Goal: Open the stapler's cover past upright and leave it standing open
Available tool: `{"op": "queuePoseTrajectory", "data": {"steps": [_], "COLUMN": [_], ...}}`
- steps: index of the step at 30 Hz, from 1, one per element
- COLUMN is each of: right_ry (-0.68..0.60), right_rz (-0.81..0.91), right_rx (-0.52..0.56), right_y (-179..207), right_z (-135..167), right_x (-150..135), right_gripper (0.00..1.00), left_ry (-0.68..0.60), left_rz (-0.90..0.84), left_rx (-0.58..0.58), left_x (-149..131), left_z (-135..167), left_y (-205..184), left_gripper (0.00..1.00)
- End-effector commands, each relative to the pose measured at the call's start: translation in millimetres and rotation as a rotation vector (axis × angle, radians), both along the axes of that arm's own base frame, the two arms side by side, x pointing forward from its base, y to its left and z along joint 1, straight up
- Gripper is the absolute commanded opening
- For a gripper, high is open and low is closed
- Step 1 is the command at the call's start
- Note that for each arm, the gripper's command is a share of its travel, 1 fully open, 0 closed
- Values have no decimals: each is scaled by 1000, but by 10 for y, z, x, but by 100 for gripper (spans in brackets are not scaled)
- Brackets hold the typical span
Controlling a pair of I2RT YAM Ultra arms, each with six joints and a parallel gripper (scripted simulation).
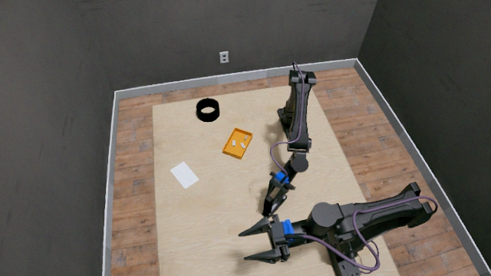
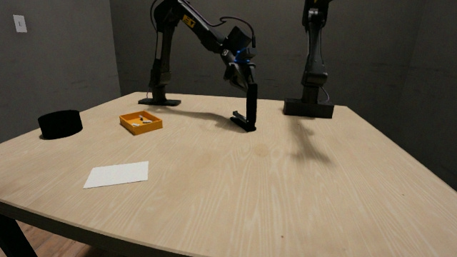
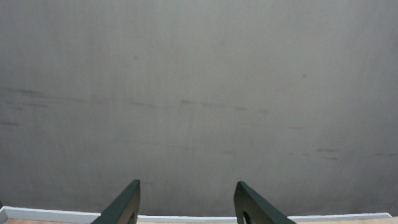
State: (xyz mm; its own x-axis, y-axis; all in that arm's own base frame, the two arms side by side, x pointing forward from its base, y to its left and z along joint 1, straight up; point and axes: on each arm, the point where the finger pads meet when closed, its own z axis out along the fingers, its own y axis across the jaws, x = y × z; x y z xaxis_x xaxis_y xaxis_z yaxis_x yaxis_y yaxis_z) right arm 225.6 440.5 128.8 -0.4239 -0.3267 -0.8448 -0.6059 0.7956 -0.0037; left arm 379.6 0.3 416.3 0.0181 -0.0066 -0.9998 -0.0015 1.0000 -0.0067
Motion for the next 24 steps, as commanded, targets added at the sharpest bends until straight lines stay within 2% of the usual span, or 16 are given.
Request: {"op": "queuePoseTrajectory", "data": {"steps": [1,24], "right_ry": [41,268], "right_rz": [-8,-1], "right_rx": [-4,-166], "right_y": [36,189], "right_z": [93,76], "right_x": [35,259], "right_gripper": [21,21], "left_ry": [4,4], "left_rz": [-2,-2], "left_rx": [7,7], "left_x": [9,9], "left_z": [-39,-39], "left_y": [7,7], "left_gripper": [57,57]}}
